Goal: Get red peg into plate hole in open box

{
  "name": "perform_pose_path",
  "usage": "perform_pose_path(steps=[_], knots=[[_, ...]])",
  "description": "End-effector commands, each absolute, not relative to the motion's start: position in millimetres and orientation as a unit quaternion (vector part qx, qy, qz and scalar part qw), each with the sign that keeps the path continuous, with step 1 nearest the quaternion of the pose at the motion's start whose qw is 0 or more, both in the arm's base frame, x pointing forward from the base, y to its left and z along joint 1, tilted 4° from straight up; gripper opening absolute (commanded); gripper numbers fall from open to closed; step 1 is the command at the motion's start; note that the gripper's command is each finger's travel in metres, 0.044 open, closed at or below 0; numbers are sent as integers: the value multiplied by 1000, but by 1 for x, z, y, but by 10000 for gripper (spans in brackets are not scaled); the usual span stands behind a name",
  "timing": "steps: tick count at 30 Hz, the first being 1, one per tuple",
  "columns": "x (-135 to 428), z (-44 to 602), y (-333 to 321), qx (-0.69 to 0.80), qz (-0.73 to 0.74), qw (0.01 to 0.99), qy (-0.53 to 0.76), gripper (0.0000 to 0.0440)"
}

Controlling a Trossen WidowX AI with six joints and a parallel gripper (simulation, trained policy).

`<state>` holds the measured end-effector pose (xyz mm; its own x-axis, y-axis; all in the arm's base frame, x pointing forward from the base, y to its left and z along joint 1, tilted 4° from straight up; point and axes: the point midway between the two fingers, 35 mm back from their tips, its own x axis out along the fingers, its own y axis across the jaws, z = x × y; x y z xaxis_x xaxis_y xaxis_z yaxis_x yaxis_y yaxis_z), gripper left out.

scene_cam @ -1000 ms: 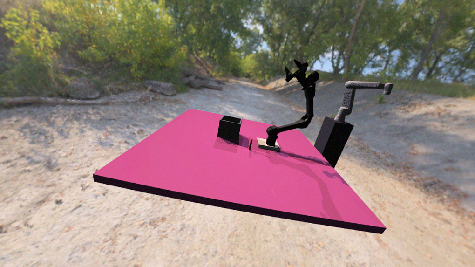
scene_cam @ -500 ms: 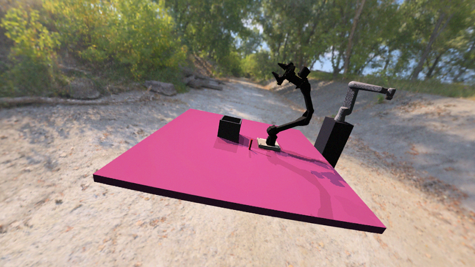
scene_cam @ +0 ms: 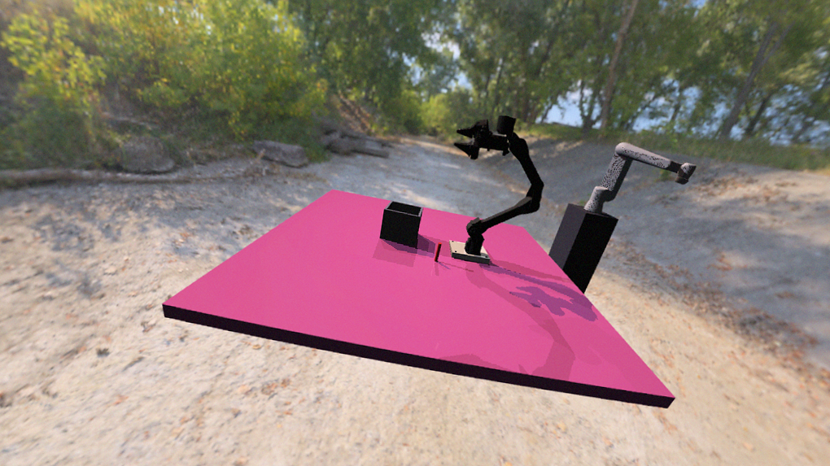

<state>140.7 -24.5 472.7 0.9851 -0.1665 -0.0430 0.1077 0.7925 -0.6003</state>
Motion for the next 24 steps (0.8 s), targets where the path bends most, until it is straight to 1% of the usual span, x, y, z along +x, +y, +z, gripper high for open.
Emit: perform_pose_path(steps=[1, 13, 24], knots=[[156, 452, -23, -277, -51, 956, 85, 440], [187, 385, -15, -117, -7, 969, 216, 440], [206, 328, 1, 26, 14, 940, 340, 440]])
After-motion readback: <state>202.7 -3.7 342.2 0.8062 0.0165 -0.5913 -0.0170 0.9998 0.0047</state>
